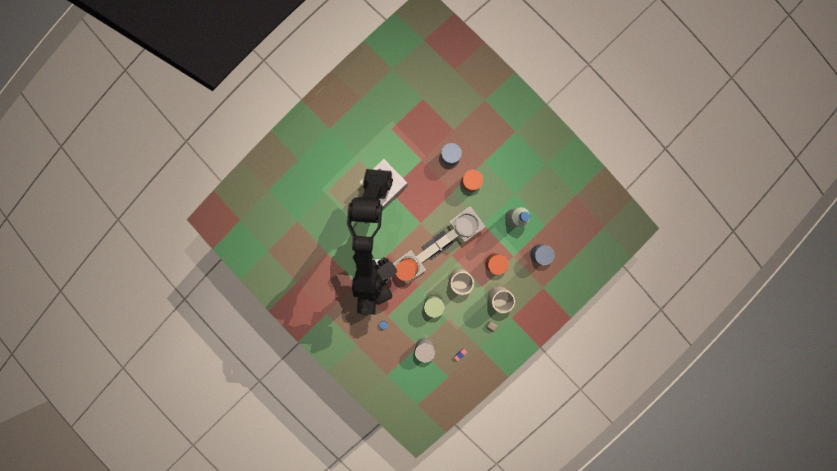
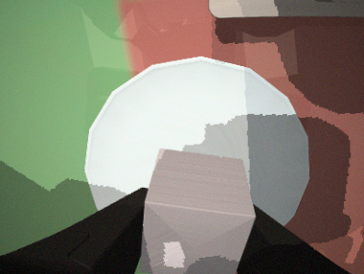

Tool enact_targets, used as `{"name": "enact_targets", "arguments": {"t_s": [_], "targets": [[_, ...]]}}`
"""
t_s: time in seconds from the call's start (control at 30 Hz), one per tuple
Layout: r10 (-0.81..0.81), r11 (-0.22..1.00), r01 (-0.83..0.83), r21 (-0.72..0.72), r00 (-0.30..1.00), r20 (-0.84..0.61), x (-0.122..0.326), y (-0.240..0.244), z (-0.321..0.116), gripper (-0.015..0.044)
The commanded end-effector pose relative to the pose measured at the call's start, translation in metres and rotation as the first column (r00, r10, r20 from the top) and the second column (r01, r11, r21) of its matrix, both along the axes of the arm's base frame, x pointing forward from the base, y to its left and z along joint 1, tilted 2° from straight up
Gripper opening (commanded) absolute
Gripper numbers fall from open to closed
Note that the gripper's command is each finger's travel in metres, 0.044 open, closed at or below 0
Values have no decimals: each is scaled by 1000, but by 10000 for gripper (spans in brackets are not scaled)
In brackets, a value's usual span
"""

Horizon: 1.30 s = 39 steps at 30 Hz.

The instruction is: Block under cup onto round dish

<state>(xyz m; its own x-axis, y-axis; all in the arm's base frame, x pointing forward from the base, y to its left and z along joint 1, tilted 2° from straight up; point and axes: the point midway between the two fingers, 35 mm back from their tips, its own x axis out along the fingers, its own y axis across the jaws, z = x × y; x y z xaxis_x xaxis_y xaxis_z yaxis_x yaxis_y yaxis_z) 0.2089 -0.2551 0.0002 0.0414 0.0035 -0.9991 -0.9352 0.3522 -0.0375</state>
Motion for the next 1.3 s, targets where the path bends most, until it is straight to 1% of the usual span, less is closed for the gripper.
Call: {"name": "enact_targets", "arguments": {"t_s": [0.0, 0.37, 0.93, 1.27], "targets": [[4, 1000, -4, -1, 1000, 6, 1, 0, -3, 0], [4, 1000, -4, -1, 1000, 6, 1, 0, -20, 0], [-1, 1000, 1, -9, 1000, 17, 3, -1, -14, 440], [4, 1000, -4, -2, 1000, 7, -1, 0, 40, 440]]}}
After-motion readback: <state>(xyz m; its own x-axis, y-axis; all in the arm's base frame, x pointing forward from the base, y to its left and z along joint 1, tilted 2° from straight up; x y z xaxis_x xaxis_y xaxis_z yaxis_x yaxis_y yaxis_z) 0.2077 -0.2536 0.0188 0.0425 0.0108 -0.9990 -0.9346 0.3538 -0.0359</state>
